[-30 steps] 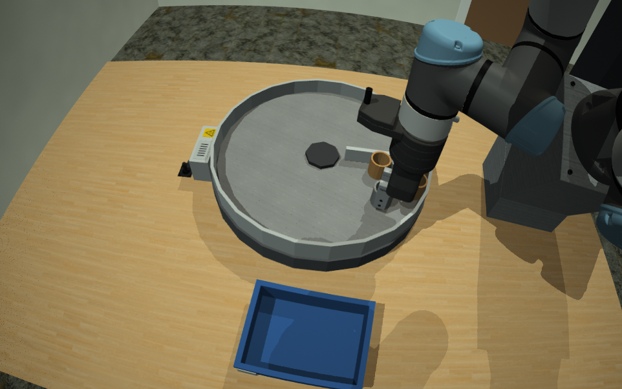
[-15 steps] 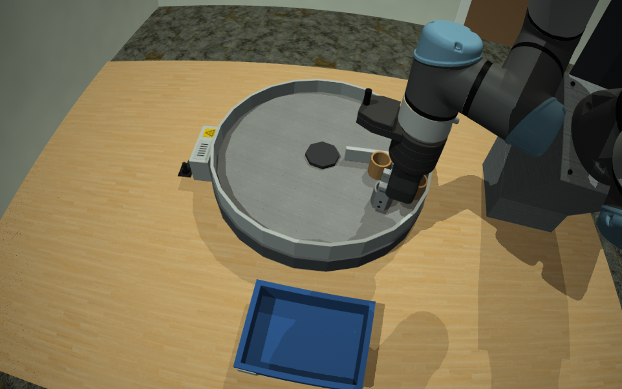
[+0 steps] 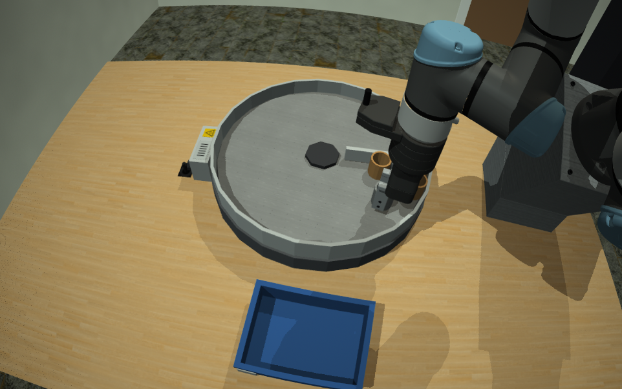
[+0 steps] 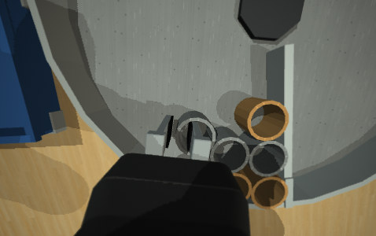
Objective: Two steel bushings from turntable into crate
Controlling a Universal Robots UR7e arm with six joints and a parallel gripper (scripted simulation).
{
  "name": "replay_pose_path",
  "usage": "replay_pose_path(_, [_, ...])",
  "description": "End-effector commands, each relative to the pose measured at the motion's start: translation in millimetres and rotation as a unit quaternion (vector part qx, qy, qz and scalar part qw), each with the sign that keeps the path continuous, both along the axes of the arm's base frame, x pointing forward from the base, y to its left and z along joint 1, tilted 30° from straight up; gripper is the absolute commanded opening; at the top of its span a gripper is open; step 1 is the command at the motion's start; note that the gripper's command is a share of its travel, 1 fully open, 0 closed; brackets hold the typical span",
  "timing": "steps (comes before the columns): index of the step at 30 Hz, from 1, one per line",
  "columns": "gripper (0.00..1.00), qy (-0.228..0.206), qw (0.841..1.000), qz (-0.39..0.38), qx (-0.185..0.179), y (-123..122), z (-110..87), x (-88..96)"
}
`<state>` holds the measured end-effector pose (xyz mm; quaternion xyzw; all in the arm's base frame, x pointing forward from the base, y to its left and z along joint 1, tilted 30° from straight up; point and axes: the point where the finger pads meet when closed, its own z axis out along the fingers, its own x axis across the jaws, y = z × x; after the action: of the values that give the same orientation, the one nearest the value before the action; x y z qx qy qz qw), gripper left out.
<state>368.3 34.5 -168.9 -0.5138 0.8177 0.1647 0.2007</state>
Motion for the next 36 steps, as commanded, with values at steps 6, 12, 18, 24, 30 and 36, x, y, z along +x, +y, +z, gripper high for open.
replay_pose_path(6, [0.45, 0.000, 1.000, 0.000, 0.000, -0.1, -0.2, -0.8])
replay_pose_path(12, [0.45, -0.001, 1.000, 0.000, -0.001, -0.5, -0.3, -1.1])
replay_pose_path(18, [0.45, -0.001, 1.000, 0.000, 0.000, -0.4, -0.4, -2.2])
replay_pose_path(24, [0.45, -0.001, 1.000, 0.000, 0.000, -0.4, -0.4, -2.2])
replay_pose_path(30, [0.45, -0.002, 1.000, 0.000, -0.001, -0.9, -0.4, -2.7])
replay_pose_path(36, [0.45, -0.002, 1.000, 0.000, -0.001, -0.9, -0.5, -3.2])
